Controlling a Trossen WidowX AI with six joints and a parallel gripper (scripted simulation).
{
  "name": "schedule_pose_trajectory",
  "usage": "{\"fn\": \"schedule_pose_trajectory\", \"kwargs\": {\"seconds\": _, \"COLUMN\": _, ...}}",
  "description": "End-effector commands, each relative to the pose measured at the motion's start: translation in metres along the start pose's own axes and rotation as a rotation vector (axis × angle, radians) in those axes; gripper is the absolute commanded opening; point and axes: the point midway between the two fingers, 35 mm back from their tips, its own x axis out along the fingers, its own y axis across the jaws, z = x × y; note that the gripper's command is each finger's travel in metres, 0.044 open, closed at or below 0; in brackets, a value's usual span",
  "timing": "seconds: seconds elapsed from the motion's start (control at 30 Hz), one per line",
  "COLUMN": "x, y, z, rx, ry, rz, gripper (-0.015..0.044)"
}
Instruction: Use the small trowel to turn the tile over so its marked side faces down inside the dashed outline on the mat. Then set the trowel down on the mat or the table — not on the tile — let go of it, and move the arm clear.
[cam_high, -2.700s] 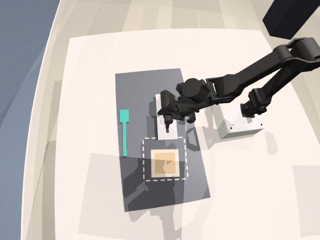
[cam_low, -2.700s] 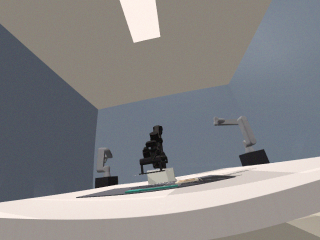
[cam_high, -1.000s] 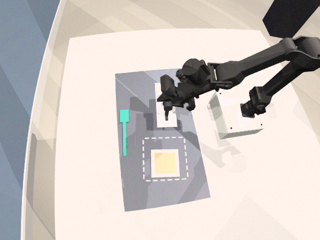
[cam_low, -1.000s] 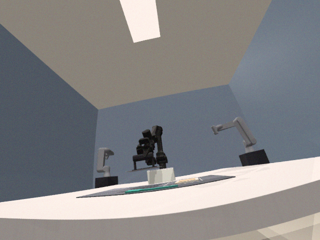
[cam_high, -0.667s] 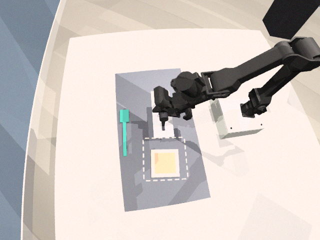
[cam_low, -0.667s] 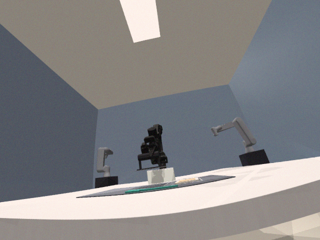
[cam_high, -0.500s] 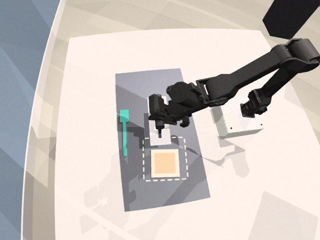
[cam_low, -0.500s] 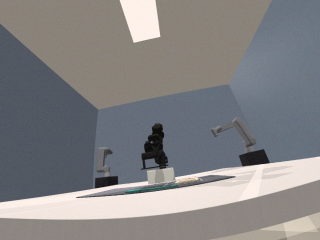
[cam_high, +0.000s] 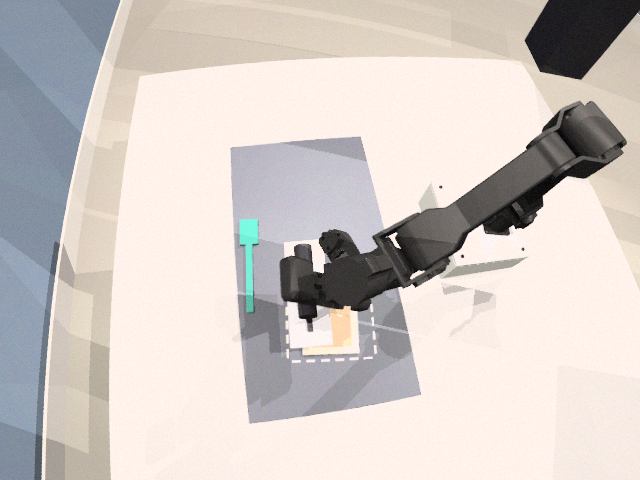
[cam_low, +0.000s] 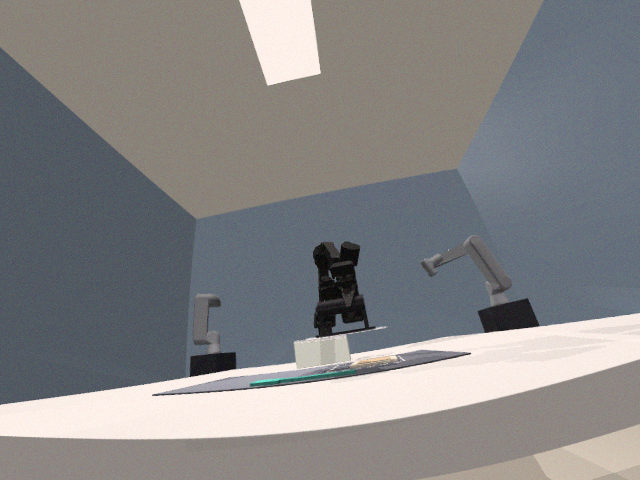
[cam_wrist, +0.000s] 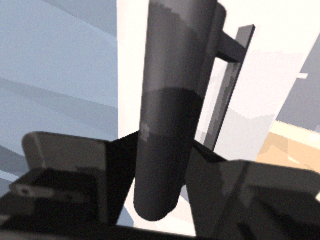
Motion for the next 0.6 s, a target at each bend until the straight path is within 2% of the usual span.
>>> {"fn": "schedule_pose_trajectory", "kwargs": {"seconds": 0.0, "x": 0.0, "y": 0.007, "z": -0.031, "rx": 0.001, "ry": 0.004, "rz": 0.024, "gripper": 0.0}}
{"fn": "schedule_pose_trajectory", "kwargs": {"seconds": 0.57, "x": 0.002, "y": -0.02, "z": -0.155, "rx": 0.023, "ry": -0.001, "rz": 0.045, "gripper": 0.0}}
